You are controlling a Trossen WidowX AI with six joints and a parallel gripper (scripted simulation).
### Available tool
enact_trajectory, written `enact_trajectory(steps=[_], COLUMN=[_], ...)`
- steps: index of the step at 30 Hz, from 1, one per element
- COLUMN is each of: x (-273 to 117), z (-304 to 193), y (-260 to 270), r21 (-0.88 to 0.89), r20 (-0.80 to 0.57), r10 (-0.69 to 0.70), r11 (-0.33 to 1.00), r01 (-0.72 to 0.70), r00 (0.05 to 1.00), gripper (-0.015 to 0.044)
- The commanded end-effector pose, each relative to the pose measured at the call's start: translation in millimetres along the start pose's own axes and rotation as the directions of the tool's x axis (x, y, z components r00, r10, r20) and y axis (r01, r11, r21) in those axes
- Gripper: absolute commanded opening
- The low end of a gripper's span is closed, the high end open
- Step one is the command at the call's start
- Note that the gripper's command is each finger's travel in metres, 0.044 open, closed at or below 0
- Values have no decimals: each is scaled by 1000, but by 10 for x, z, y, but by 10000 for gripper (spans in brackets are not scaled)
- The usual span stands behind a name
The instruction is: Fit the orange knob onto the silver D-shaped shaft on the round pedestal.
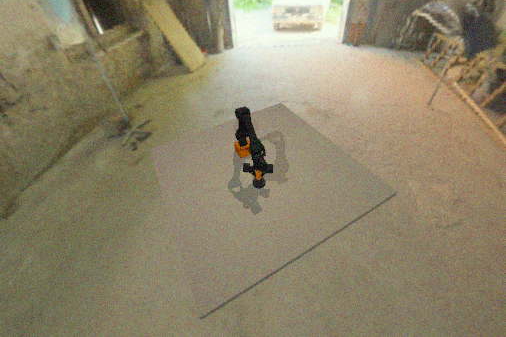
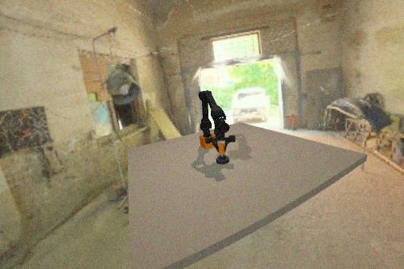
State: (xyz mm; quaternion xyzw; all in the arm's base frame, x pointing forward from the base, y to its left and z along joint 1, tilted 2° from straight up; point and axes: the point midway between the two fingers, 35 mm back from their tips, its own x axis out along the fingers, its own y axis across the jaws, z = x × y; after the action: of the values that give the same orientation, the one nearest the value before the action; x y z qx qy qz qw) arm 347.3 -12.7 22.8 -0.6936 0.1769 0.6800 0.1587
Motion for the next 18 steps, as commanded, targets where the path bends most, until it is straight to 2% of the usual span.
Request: enact_trajectory(steps=[1, 13, 18], x=[11, -46, -52], z=[-26, -30, -16], y=[-8, -9, -2], r21=[-4, -12, -171], r20=[-7, -7, -7], r10=[-1, -1, -1], r11=[1000, 1000, 985], r01=[1, 1, 0], r00=[1000, 1000, 1000], gripper=[0, 0, 0])
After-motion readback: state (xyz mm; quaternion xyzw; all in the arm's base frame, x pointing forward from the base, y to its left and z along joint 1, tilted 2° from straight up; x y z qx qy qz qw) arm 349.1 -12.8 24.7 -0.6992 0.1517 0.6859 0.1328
